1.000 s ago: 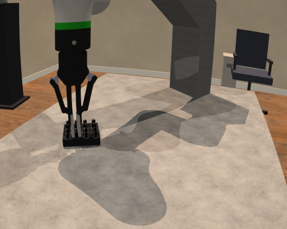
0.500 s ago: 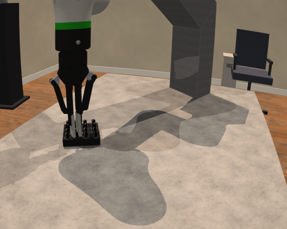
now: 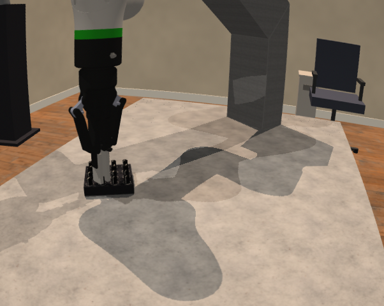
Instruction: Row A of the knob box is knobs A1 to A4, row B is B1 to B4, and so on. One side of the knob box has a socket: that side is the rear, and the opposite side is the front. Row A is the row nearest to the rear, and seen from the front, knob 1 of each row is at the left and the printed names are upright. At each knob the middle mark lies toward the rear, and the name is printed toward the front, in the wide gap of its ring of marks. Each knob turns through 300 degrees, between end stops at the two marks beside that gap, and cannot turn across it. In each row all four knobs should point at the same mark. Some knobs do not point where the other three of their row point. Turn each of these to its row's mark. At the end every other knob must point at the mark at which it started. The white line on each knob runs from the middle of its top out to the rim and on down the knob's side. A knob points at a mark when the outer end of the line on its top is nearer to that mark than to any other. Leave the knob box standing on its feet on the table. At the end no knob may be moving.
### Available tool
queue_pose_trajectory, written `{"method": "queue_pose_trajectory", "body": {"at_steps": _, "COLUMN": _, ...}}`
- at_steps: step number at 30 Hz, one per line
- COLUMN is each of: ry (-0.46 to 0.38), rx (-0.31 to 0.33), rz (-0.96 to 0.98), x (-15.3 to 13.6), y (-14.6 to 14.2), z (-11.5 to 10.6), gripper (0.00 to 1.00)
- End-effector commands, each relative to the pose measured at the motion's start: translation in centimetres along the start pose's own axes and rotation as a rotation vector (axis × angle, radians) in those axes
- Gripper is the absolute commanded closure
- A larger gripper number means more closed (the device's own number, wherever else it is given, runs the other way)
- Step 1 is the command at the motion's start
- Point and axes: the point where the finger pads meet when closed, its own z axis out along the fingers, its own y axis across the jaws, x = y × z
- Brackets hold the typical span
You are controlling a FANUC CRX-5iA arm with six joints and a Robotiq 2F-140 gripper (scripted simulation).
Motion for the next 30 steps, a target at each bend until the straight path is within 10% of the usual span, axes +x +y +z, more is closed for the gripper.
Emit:
{"method": "queue_pose_trajectory", "body": {"at_steps": 1, "ry": -0.005, "rx": 0.012, "rz": -0.065, "x": 0.01, "y": 0.03, "z": -0.01, "gripper": 0.95}}
{"method": "queue_pose_trajectory", "body": {"at_steps": 30, "ry": -0.001, "rx": 0.013, "rz": -0.703, "x": 0.01, "y": 0.03, "z": -0.01, "gripper": 0.95}}
